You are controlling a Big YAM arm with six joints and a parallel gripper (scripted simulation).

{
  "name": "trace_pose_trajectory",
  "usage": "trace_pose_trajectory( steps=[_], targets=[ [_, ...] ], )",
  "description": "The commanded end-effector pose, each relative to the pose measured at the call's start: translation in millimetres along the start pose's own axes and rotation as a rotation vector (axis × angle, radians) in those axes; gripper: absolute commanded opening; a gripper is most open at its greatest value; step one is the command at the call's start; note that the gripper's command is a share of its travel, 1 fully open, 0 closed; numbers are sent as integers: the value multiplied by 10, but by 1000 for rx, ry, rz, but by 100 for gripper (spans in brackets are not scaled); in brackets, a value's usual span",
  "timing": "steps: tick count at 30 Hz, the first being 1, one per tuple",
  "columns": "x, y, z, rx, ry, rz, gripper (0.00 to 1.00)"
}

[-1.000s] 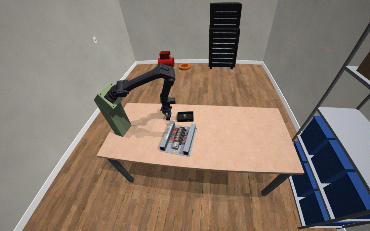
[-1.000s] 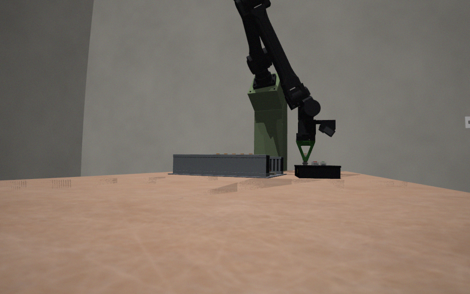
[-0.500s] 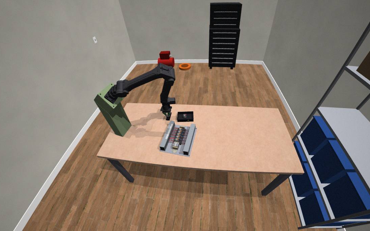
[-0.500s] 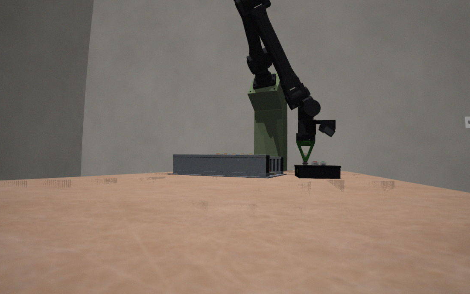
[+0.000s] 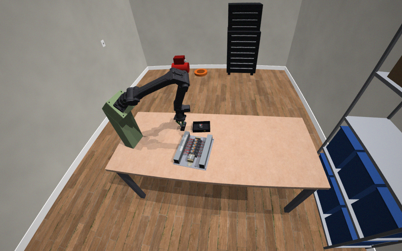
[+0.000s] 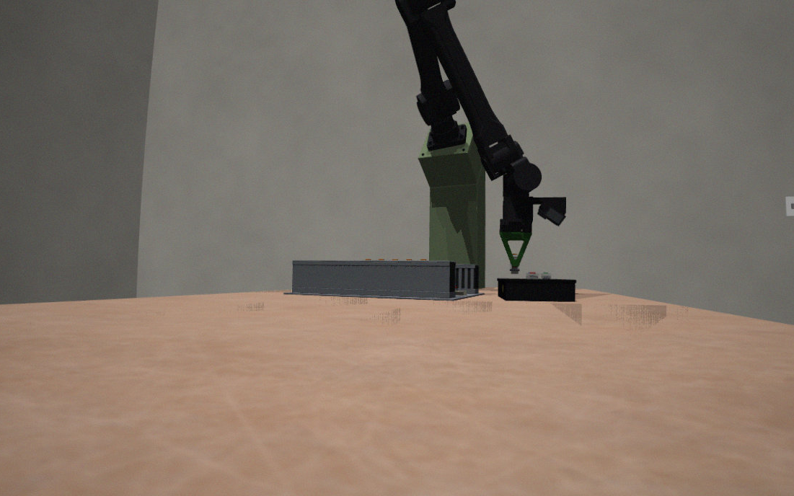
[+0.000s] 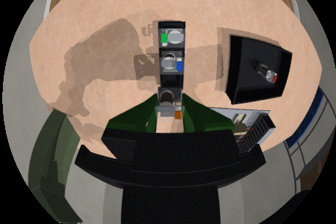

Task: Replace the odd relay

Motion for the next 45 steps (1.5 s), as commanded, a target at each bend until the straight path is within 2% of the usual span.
trace_pose_trajectory(
  steps=[1,7,18,45],
  targets=[
    [-102,-21,-248,12,-24,-4,0],
    [-100,-15,-424,13,-24,-4,0],
    [-99,-14,-586,14,-25,-3,0],
    [-124,-63,-583,27,-29,-4,0]
  ],
)
Point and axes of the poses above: the point where the finger pads meet when closed, its own z axis out along the fingers, its own y axis across the jaws, x = y × z, the point moved 3 cm from there along -z, back along the fingers, and after that the axes turned 4 degrees about -z, right-handed, at the moved point
